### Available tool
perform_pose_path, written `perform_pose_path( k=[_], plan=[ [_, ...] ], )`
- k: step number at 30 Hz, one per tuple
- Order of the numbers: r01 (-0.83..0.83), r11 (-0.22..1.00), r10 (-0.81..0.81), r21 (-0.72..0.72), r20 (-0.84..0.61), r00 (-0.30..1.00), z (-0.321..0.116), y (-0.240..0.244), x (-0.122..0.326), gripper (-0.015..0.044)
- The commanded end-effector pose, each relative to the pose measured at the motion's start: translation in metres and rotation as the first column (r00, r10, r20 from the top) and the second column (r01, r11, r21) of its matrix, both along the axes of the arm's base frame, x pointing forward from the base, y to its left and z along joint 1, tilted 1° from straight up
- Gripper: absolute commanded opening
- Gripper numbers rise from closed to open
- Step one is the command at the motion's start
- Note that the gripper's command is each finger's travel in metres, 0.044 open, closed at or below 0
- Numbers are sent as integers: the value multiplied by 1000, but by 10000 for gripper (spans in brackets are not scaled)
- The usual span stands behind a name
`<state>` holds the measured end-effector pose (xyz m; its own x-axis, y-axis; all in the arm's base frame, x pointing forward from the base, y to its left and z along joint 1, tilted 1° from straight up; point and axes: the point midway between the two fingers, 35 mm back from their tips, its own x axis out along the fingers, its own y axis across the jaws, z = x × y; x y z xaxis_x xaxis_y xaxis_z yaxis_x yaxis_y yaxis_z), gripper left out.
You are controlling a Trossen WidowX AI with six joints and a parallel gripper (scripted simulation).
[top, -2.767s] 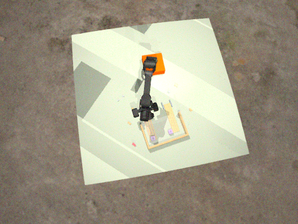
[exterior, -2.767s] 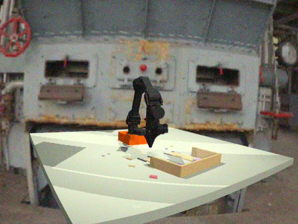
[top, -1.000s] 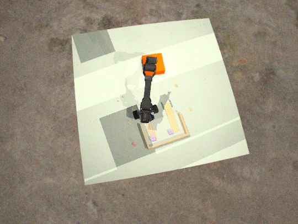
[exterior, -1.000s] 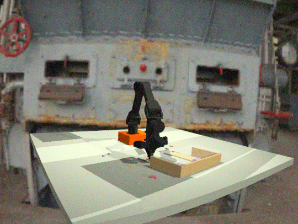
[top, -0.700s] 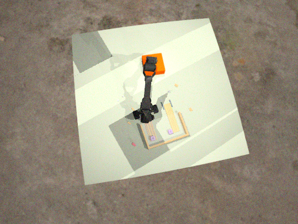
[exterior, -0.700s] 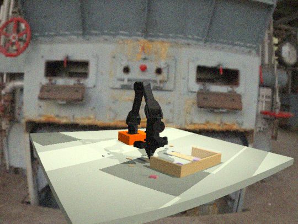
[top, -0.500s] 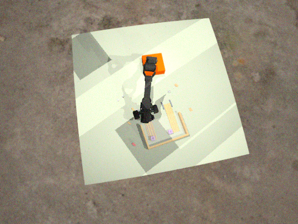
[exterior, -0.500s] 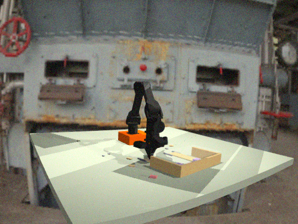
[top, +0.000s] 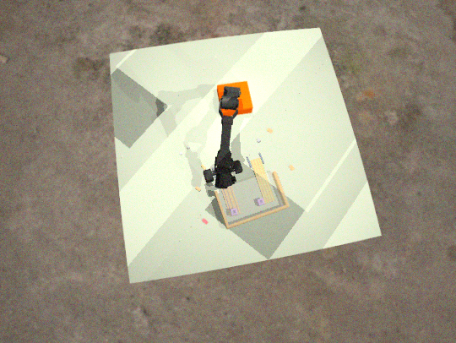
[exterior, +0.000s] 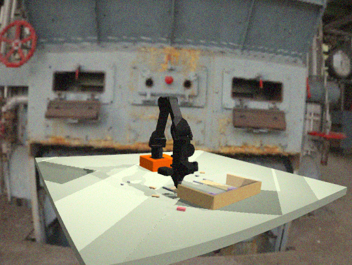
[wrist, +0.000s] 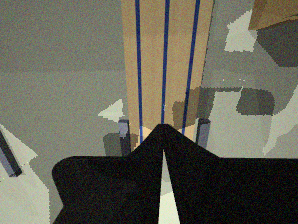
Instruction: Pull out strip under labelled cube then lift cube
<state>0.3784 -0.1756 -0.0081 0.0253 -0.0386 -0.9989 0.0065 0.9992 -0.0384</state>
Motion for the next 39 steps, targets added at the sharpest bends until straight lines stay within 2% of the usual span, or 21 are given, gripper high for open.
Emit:
perform_pose_path(
  k=[1, 39],
  plan=[
    [3, 1000, -3, 3, 1, 1000, -2, 0, 0, 0],
    [3, 1000, -3, 3, 0, 1000, -6, -1, -5, 0]
  ],
)
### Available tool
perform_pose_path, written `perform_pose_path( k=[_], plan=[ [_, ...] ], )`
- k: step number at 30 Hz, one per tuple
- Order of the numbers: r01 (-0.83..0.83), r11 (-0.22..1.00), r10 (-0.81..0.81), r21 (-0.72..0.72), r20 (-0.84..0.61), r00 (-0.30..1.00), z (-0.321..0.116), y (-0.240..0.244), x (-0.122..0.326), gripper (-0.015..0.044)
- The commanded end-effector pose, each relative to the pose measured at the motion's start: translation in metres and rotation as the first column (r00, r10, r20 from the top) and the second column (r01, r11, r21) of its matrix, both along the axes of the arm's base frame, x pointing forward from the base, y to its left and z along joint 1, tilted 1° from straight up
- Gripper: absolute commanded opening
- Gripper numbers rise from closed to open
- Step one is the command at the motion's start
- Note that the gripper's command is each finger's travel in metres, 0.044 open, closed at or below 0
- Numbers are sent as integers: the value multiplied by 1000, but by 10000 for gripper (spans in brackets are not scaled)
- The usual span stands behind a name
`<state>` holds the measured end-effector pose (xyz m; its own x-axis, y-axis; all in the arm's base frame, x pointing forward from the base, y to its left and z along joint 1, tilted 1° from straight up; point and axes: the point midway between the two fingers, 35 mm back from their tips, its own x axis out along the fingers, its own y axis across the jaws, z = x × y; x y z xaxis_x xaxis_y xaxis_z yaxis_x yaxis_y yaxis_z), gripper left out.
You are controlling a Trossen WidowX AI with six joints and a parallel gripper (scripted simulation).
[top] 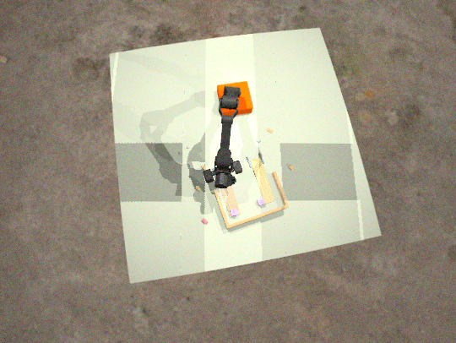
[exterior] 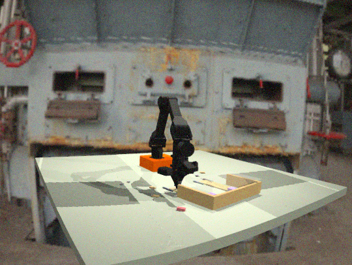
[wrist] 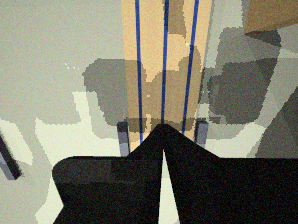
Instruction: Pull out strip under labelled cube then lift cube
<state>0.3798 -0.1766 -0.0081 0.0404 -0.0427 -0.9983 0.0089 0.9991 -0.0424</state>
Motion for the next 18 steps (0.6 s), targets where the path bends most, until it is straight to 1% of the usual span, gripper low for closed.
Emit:
perform_pose_path(
  k=[1, 18],
  plan=[
    [2, 1000, -2, 7, -15, 1000, -6, 0, -8, 0],
    [2, 1000, -2, 7, -18, 1000, -8, 0, -36, 0]
  ],
)
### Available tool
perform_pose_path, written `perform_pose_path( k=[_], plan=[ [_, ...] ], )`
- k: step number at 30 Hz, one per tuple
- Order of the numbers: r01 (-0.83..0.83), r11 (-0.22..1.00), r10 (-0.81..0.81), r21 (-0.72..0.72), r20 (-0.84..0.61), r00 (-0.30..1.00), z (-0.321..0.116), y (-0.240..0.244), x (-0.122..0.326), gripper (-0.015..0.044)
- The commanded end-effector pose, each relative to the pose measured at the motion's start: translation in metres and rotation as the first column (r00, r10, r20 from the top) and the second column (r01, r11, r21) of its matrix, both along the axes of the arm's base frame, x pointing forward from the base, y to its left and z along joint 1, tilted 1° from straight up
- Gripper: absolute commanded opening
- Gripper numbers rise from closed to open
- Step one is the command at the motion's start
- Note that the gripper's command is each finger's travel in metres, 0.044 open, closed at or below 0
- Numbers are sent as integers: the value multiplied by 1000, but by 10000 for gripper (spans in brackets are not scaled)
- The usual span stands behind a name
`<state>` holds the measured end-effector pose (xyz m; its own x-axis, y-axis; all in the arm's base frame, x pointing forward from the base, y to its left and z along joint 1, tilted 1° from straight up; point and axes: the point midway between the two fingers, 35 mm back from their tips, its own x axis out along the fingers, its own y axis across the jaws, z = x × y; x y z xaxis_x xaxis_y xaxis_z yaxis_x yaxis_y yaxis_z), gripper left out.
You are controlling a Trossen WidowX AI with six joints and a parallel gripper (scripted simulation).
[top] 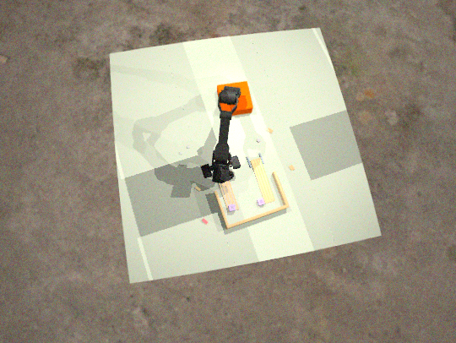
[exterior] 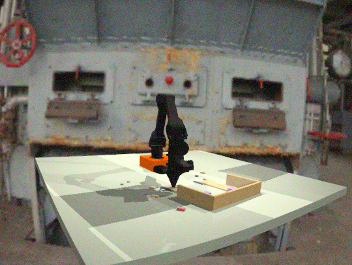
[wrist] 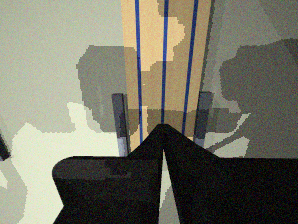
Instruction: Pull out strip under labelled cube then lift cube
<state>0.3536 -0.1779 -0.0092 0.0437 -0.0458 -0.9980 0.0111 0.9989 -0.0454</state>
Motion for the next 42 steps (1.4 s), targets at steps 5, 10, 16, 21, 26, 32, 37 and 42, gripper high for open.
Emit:
perform_pose_path(
  k=[5, 10, 16, 21, 26, 32, 37, 42],
  plan=[
    [0, 1000, 0, 10, -22, 1000, -7, 1, -17, 0],
    [0, 1000, 0, 10, -22, 1000, -8, 1, -25, 0],
    [0, 1000, 0, 10, -23, 1000, -9, 1, -34, 0],
    [0, 1000, 0, 10, -24, 1000, -9, 1, -41, 0],
    [0, 1000, 0, 9, -25, 1000, -10, 1, -49, 0],
    [0, 1000, 0, 9, -25, 1000, -10, 1, -58, 0],
    [0, 1000, 0, 9, -26, 1000, -10, 1, -66, 0],
    [0, 1000, 0, 9, -27, 1000, -10, 1, -73, 0]
  ],
)
